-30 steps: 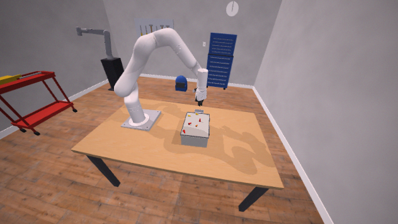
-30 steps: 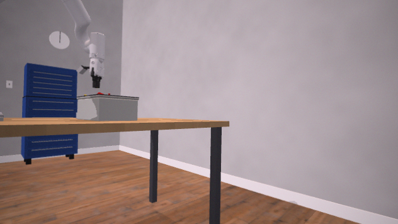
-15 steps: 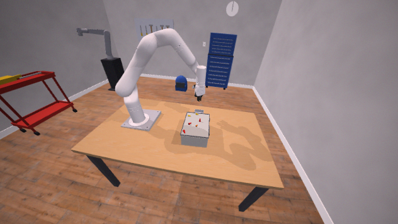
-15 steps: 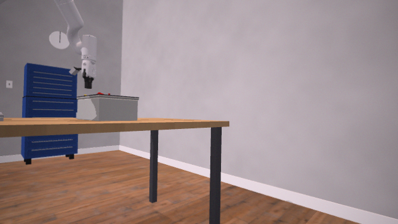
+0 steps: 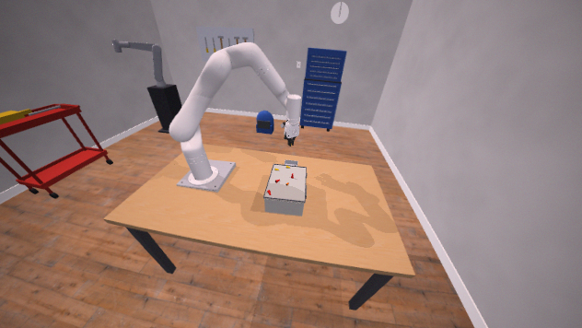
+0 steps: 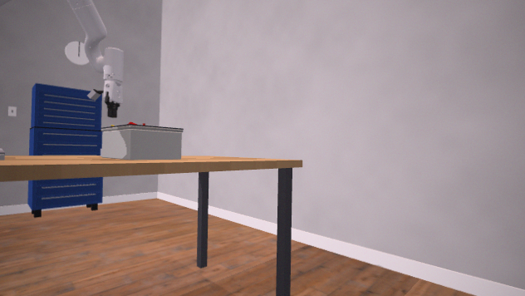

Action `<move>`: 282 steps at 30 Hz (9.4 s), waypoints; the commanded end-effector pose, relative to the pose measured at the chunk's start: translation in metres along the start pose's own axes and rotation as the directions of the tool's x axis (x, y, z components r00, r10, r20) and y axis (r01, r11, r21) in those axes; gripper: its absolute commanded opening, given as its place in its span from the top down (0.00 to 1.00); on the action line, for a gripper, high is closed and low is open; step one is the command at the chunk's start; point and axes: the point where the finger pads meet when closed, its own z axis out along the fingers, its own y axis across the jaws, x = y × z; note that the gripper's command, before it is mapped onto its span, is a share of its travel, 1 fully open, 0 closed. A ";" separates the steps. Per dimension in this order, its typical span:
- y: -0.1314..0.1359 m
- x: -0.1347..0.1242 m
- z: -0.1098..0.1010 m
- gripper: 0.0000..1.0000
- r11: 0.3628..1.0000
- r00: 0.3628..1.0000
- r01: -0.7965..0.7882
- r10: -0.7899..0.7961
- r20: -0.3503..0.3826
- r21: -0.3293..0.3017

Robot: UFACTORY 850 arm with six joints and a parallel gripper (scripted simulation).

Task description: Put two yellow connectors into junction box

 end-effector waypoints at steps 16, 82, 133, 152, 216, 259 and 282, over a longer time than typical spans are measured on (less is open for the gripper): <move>0.002 0.001 0.002 0.98 1.000 1.000 0.000 0.000 0.001 -0.002; 0.002 0.001 0.184 0.71 1.000 1.000 0.000 0.000 0.001 -0.002; 0.002 0.001 0.018 0.71 1.000 1.000 0.000 0.000 0.001 -0.002; 0.002 0.001 -0.001 0.71 1.000 1.000 0.000 0.000 0.001 -0.002; -0.189 -0.115 0.052 0.71 0.589 0.589 0.808 -0.808 0.002 -0.001; -0.189 -0.115 0.069 0.98 0.589 0.589 0.808 -0.808 0.002 -0.001; -0.189 -0.115 0.069 0.98 0.589 0.589 0.808 -0.808 0.002 -0.001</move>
